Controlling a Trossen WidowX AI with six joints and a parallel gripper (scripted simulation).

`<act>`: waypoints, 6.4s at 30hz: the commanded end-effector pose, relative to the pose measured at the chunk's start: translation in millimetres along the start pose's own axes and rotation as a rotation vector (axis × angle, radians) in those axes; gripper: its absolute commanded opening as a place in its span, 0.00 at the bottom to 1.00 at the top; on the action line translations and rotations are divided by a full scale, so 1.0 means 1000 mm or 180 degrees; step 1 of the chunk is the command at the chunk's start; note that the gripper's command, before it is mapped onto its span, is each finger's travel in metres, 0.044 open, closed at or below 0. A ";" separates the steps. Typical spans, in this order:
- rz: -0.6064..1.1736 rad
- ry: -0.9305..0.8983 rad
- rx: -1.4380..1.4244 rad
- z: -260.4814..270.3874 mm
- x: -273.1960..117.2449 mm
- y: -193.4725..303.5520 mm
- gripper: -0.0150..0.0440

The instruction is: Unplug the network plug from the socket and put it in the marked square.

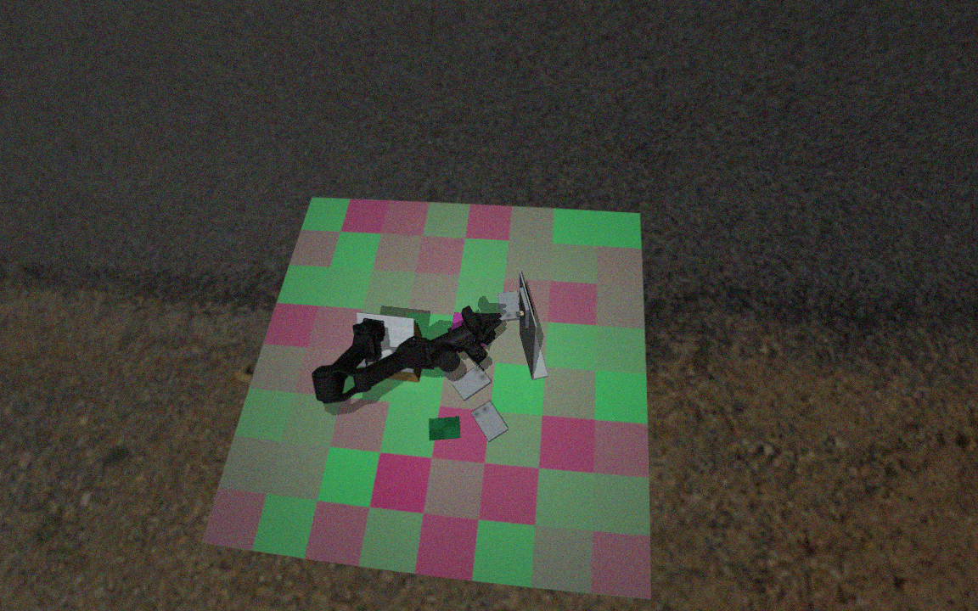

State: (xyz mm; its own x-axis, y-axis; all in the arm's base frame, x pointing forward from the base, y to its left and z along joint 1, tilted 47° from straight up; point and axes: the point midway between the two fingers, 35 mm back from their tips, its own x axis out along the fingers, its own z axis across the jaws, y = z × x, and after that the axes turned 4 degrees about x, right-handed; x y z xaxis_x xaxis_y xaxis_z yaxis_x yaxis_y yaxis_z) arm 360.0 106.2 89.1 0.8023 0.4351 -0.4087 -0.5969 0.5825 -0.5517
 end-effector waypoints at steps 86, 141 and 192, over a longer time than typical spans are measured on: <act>-0.0018 0.0003 0.0014 0.000 0.041 -0.012 0.25; -0.0015 0.0007 0.0015 0.000 0.013 -0.009 0.25; -0.0027 0.0012 0.0025 0.001 -0.009 -0.008 0.25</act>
State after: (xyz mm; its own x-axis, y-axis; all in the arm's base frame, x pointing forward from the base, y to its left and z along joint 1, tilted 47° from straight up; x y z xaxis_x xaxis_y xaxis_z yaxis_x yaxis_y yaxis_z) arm 357.5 97.3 98.0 0.8074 0.4276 -0.4066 -0.5900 0.5915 -0.5496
